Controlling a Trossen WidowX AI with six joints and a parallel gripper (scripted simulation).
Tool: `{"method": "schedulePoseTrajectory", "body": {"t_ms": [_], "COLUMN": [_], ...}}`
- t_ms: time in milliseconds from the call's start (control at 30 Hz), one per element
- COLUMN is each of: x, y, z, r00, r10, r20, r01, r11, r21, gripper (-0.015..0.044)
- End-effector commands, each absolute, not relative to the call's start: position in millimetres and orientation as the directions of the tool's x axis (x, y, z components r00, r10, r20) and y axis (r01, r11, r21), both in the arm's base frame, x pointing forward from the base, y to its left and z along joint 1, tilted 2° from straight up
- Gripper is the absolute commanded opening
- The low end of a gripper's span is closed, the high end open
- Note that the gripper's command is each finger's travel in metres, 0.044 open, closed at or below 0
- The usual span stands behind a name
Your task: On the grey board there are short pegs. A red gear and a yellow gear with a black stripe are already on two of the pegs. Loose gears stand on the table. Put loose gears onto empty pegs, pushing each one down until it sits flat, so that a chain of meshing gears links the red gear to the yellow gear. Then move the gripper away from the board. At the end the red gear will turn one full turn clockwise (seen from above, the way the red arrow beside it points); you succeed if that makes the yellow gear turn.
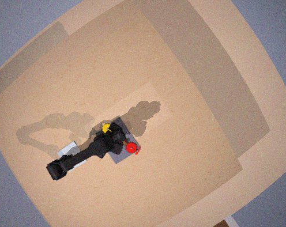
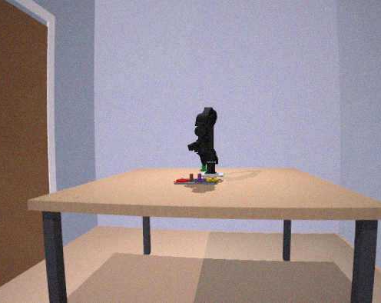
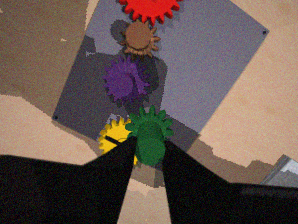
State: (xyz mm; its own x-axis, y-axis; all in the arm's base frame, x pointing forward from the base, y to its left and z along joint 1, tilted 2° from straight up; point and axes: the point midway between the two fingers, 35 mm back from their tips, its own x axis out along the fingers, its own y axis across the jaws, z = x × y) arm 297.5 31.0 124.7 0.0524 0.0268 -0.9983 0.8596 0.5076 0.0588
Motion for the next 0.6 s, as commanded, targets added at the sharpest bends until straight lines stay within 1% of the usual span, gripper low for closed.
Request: {"method": "schedulePoseTrajectory", "body": {"t_ms": [0, 300, 567], "x": [297.8, 297.8, 297.7], "y": [31.4, 31.4, 31.4], "z": [125.2, 125.3, 125.4], "r00": [0.056, 0.056, 0.056], "r10": [0.03, 0.03, 0.03], "r20": [-0.998, -0.998, -0.998], "r01": [0.796, 0.611, 0.416], "r11": [0.603, 0.789, 0.908], "r21": [0.063, 0.058, 0.051], "gripper": [0.0, 0.0, 0.0]}}
